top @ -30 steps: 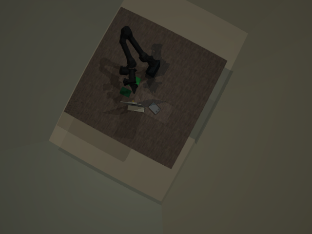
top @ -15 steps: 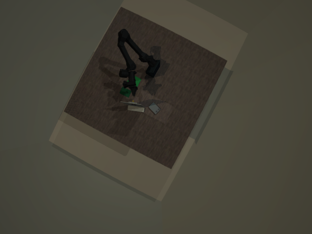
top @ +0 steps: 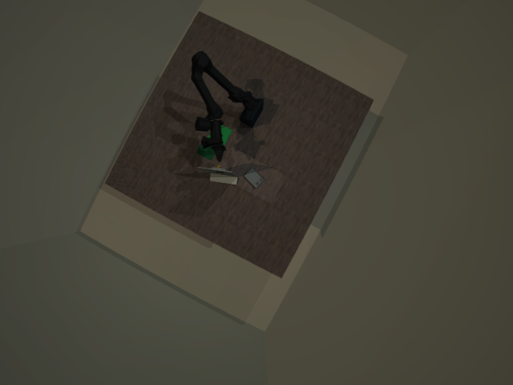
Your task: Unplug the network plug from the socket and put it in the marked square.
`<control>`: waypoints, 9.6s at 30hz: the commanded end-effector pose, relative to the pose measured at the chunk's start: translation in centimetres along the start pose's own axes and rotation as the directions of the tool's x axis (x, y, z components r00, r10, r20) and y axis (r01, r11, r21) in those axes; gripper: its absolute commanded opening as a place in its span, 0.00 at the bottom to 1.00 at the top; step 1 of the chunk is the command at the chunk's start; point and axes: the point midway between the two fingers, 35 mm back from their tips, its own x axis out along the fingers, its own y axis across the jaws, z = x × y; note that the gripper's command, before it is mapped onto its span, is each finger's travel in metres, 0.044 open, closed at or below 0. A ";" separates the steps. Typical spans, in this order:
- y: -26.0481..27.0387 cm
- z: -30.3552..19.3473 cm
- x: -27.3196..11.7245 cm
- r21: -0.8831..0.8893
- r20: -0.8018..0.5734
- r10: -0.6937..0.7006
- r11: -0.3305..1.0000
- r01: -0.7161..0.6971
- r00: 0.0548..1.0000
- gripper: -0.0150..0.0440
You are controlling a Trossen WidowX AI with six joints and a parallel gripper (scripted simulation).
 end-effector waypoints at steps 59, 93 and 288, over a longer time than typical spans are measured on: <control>-0.3 0.5 2.7 0.005 0.002 -0.005 1.000 0.005 1.000 0.25; -0.3 0.1 1.0 0.006 0.001 -0.006 1.000 0.006 1.000 0.25; -12.1 -0.3 -17.6 0.744 0.492 -0.834 0.552 0.377 0.251 0.25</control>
